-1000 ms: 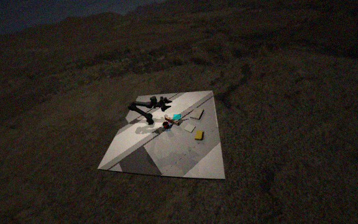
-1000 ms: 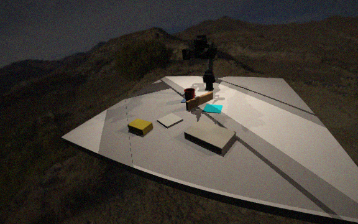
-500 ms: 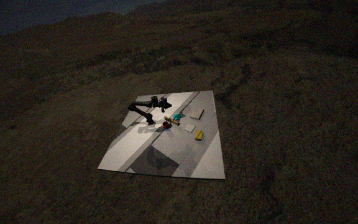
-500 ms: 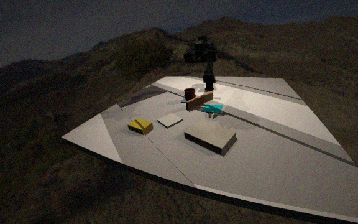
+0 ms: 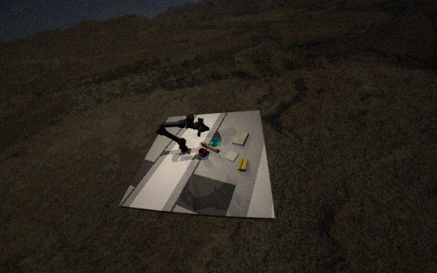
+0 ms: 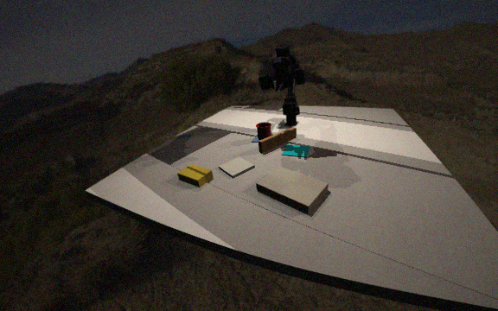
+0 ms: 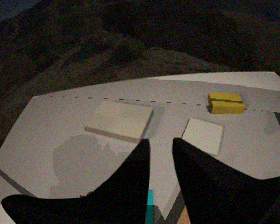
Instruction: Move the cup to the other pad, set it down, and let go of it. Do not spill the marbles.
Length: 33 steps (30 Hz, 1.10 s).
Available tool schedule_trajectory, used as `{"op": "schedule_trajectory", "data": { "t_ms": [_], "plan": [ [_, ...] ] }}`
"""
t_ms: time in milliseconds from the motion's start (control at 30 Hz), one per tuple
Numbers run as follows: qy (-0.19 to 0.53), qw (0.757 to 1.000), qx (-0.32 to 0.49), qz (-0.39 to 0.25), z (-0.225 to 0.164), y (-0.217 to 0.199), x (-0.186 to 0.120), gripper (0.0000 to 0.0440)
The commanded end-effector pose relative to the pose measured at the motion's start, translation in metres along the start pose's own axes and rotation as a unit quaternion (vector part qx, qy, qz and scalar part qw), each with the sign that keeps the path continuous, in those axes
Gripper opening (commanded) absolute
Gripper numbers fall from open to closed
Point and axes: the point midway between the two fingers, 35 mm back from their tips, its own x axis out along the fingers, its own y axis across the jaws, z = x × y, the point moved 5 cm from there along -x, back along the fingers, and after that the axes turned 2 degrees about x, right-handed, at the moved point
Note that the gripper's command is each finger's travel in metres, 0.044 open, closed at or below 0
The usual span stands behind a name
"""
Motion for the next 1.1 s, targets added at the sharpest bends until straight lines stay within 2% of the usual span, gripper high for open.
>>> {"op": "schedule_trajectory", "data": {
  "t_ms": [0,533,1067],
  "plan": [
    [0.035,0.999,0.010,0.002,-0.001,0.004,0.001,0.0079],
    [0.169,0.985,0.018,-0.012,-0.011,0.010,0.000,0.0094],
    [0.299,0.953,-0.003,-0.039,-0.023,0.008,-0.002,0.0109]
  ]
}}
